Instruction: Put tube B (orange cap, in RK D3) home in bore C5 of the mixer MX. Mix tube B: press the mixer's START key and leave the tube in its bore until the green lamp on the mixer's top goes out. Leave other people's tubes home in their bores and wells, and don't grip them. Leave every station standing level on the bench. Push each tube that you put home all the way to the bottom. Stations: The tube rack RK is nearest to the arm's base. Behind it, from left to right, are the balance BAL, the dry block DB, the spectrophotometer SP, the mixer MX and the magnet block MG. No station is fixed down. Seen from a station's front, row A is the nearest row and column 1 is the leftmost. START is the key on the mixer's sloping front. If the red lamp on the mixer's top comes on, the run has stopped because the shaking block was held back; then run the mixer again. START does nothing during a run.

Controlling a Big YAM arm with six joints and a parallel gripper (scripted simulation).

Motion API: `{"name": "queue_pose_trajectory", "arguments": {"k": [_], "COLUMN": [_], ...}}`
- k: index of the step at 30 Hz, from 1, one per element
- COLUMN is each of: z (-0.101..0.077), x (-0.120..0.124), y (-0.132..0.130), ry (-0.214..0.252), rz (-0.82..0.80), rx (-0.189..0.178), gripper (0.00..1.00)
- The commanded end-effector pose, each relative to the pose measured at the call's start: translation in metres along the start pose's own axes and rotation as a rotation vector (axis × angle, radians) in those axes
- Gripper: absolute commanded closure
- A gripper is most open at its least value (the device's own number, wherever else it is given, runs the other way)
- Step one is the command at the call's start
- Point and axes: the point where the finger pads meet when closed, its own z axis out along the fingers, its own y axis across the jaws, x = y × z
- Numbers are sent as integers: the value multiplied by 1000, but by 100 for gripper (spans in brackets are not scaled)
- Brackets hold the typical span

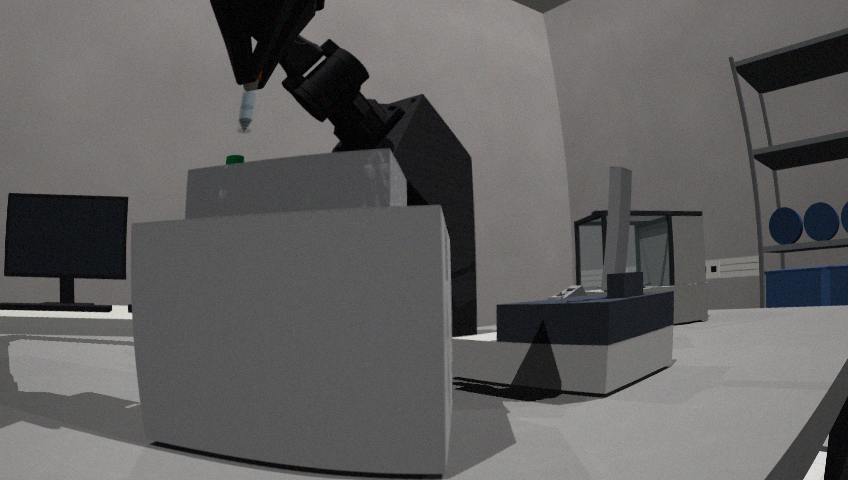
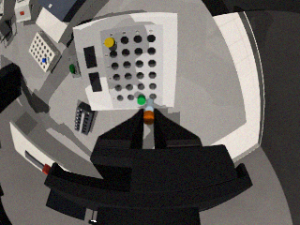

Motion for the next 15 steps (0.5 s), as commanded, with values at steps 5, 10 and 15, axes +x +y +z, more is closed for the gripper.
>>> {"name": "queue_pose_trajectory", "arguments": {"k": [5, 10, 15], "z": [-5, -7, -9], "x": [-11, -10, -8], "y": [3, 3, 4], "ry": [-20, -19, -19], "rz": [-53, -47, -39], "rx": [11, 17, 21], "gripper": [91, 91, 91]}}
